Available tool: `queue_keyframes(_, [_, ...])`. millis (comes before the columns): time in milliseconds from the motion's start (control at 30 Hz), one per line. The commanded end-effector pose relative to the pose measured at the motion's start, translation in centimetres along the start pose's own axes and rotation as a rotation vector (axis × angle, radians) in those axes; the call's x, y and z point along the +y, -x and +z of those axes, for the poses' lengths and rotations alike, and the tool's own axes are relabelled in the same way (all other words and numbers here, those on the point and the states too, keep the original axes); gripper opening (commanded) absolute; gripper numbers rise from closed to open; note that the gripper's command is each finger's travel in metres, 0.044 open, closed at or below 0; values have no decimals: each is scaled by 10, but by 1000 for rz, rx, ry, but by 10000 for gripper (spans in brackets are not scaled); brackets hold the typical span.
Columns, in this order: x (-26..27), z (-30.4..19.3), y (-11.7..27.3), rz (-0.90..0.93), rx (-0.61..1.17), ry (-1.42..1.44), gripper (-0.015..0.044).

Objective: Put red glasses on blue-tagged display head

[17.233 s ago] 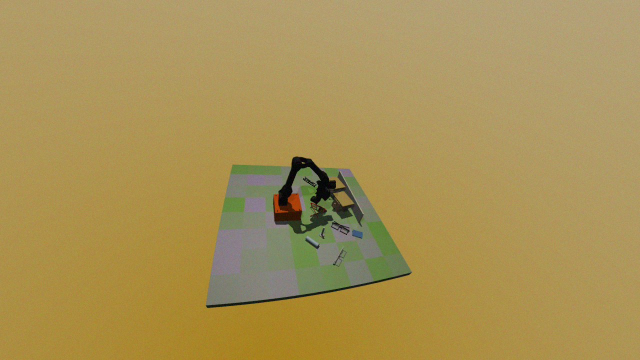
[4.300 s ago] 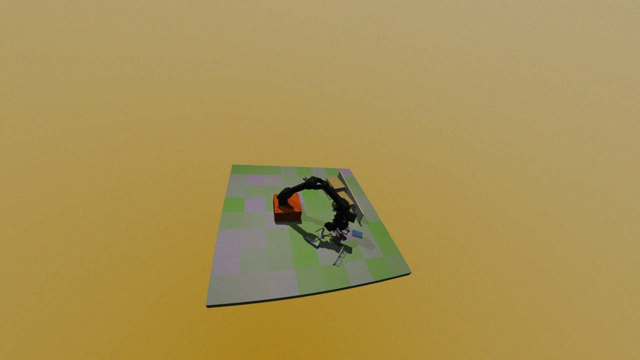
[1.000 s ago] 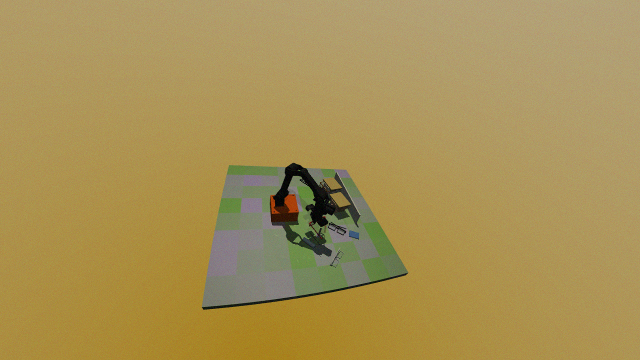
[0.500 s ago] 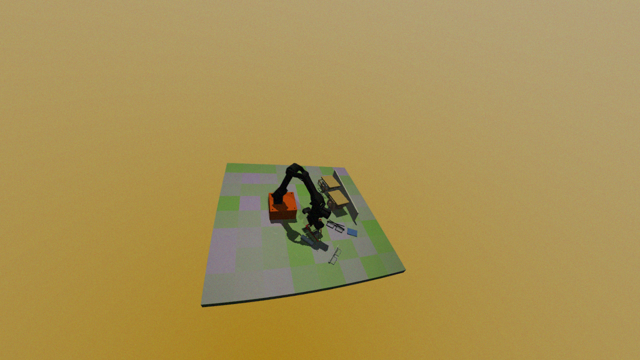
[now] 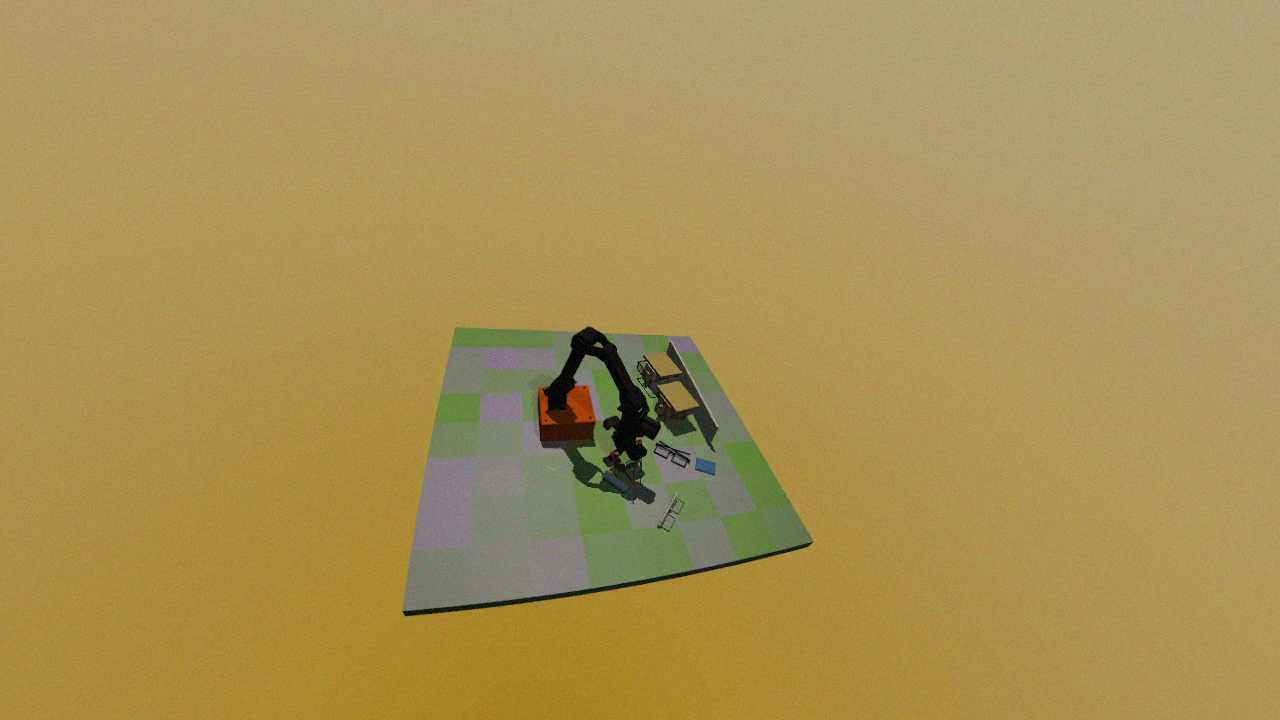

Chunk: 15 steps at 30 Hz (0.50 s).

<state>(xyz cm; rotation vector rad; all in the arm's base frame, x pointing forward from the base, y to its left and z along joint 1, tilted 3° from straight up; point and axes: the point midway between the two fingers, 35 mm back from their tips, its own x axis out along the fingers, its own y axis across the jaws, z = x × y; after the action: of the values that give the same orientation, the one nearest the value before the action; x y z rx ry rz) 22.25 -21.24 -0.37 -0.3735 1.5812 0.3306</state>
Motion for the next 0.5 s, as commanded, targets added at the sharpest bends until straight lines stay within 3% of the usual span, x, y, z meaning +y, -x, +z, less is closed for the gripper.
queue_keyframes(0, [2,-3,0,-2,4,2,0])
queue_keyframes(467, [7,-10,0,-2,5,2,0])
